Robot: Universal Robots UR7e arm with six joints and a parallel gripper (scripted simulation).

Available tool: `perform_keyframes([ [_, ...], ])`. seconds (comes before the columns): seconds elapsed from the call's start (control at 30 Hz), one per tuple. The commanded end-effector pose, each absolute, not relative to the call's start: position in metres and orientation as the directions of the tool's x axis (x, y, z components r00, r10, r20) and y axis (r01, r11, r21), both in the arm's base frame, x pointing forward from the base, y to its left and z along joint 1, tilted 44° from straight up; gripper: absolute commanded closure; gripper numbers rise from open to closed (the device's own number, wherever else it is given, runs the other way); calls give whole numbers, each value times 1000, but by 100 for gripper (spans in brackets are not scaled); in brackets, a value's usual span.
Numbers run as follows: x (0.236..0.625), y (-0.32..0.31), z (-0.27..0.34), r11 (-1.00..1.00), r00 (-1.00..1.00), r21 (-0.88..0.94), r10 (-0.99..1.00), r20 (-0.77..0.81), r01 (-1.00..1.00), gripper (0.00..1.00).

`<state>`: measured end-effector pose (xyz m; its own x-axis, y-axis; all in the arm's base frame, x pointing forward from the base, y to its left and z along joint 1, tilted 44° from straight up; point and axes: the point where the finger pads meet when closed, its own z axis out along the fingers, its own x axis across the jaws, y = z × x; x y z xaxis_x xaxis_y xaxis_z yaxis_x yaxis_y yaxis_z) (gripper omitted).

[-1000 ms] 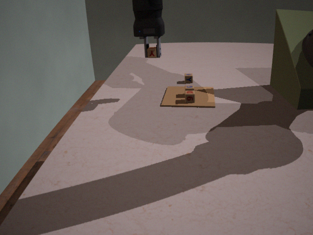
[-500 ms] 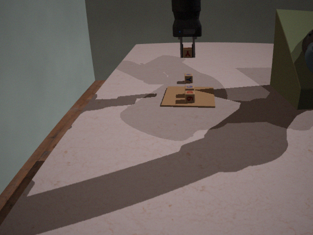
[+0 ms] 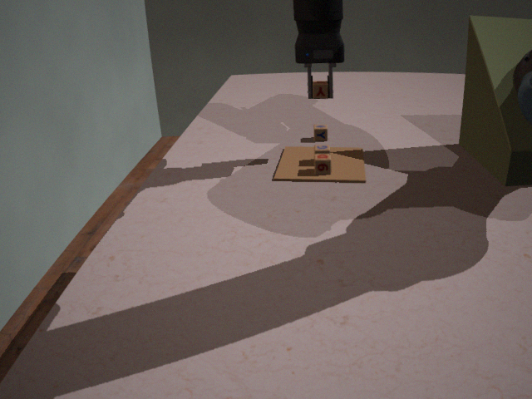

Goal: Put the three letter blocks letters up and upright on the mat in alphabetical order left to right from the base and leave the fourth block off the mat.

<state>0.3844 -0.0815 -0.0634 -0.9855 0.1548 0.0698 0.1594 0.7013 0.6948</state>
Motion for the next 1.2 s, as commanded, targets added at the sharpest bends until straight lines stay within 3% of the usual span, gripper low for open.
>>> perform_keyframes([
  [0.0,385,-80,-65,702,-985,694,155,69,159,51],
  [1.17,390,-16,-132,702,-985,694,155,69,159,51],
])
